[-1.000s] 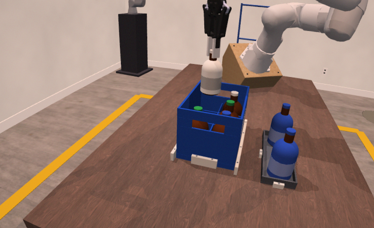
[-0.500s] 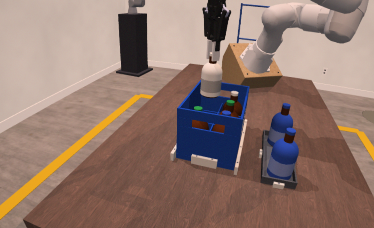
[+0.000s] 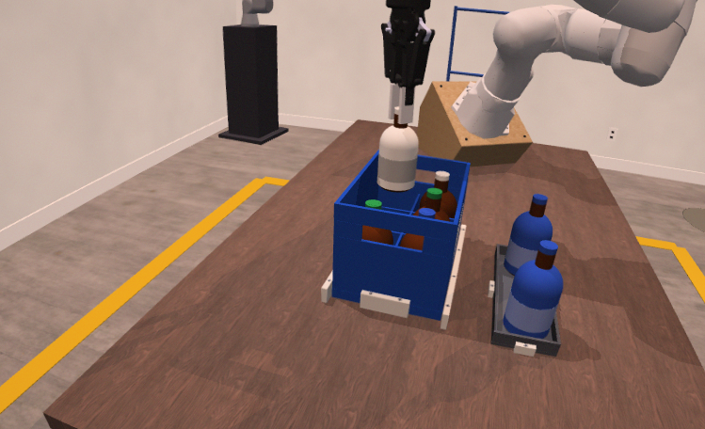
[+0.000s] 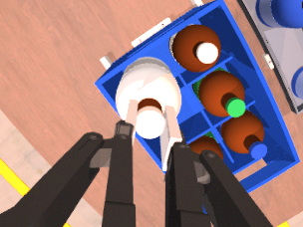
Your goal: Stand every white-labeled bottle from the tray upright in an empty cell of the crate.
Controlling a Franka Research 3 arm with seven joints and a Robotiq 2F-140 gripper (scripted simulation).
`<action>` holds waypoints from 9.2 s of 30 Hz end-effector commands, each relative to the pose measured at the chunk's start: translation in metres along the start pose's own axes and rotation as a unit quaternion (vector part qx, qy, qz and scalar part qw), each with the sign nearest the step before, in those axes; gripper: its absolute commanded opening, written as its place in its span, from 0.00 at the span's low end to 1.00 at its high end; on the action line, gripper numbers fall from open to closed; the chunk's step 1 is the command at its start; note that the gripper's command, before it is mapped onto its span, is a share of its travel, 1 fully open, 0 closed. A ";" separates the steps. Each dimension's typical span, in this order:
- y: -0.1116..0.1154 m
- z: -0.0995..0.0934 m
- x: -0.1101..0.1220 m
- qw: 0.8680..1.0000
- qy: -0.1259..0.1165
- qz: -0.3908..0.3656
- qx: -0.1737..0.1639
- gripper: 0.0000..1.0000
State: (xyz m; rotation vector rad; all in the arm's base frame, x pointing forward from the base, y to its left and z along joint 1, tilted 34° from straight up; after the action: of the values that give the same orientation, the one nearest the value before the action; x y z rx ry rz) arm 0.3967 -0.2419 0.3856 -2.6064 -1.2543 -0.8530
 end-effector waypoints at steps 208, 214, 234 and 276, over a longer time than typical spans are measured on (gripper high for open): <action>0.003 0.083 -0.002 1.000 -0.002 -0.003 -0.007 0.00; 0.003 0.086 -0.002 1.000 -0.002 -0.003 -0.007 0.00; 0.003 0.091 -0.002 1.000 -0.002 -0.003 -0.007 0.00; 0.003 0.091 -0.002 1.000 -0.002 -0.003 -0.007 0.00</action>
State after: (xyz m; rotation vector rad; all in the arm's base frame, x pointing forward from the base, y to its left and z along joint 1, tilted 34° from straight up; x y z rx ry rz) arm 0.4388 -0.2112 0.3084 -2.6079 -1.2634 -0.8552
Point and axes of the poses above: the point where the finger pads meet when closed, its own z axis out along the fingers, its own x axis across the jaws, y = z × x, the point moved 8 cm from there along -z, back along the fingers, and after that the axes turned 5 degrees about -z, right-handed, at the moved point
